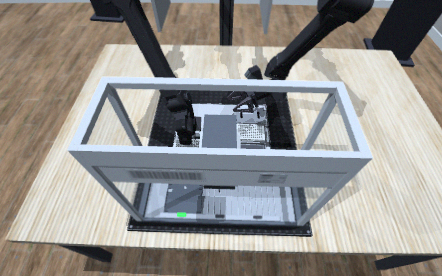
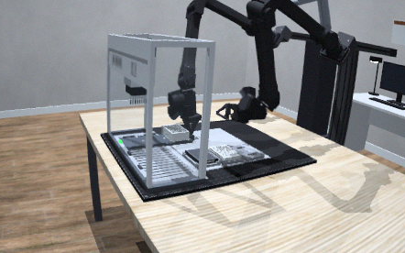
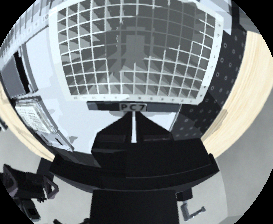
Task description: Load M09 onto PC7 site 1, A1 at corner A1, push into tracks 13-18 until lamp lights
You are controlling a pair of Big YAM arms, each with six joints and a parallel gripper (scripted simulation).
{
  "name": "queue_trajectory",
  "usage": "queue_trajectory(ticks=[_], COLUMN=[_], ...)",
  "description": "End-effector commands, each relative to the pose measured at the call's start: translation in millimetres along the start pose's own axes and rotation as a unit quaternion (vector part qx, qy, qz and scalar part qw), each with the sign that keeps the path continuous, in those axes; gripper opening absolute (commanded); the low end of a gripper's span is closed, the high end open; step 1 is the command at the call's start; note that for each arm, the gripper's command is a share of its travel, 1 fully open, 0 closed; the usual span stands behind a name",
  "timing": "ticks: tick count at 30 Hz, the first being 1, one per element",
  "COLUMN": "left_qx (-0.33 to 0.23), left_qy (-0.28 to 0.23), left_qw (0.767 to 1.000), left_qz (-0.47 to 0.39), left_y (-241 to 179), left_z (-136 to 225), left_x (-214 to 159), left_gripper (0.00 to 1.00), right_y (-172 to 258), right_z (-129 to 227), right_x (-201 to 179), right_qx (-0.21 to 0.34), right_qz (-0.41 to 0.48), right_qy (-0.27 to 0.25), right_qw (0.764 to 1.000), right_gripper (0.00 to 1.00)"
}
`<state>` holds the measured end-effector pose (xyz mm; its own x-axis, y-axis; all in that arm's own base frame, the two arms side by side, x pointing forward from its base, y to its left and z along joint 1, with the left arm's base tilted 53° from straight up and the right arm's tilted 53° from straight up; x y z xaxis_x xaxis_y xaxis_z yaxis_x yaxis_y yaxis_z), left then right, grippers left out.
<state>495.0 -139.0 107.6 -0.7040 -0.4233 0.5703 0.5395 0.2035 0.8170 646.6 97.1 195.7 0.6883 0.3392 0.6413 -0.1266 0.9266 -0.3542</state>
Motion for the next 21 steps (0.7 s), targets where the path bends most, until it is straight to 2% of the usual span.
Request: queue_trajectory(ticks=[1, 3, 4, 9, 13, 21], left_qx=[-0.007, -0.002, 0.0, 0.005, 0.002, -0.006], left_qy=[-0.021, -0.032, -0.04, -0.057, -0.068, -0.07], left_qw=[1.0, 0.999, 0.999, 0.998, 0.998, 0.997], left_qz=[0.001, 0.0, -0.001, -0.007, -0.016, -0.02], left_y=[-2, 2, 4, 10, 11, 8], left_z=[1, 1, 1, 1, 2, 6], left_x=[20, 26, 30, 41, 48, 58], left_gripper=[1.0, 1.0, 1.0, 1.0, 1.0, 1.0], right_y=[3, 5, 5, 8, 9, 5], right_z=[46, 60, 68, 91, 103, 71], right_x=[31, 25, 22, 14, 9, -22], right_qx=[-0.01, -0.01, -0.01, -0.009, -0.018, -0.05], right_qz=[-0.016, -0.015, -0.015, -0.014, -0.001, 0.009], right_qy=[-0.061, -0.057, -0.057, -0.055, -0.087, -0.154], right_qw=[0.998, 0.998, 0.998, 0.998, 0.996, 0.987], right_gripper=[0.34, 0.57, 0.65, 0.65, 0.65, 0.65])
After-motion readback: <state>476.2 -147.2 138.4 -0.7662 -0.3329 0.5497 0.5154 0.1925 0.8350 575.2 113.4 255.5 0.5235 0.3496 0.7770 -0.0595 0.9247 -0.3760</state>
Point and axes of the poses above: on each arm, the point where the finger pads meet when closed, its own z axis back along the fingers, its own y axis across the jaws, x = y × z, the point moved 8 cm from there along z, back along the fingers, and after that the axes turned 15 degrees about z, right-handed, at the moved point
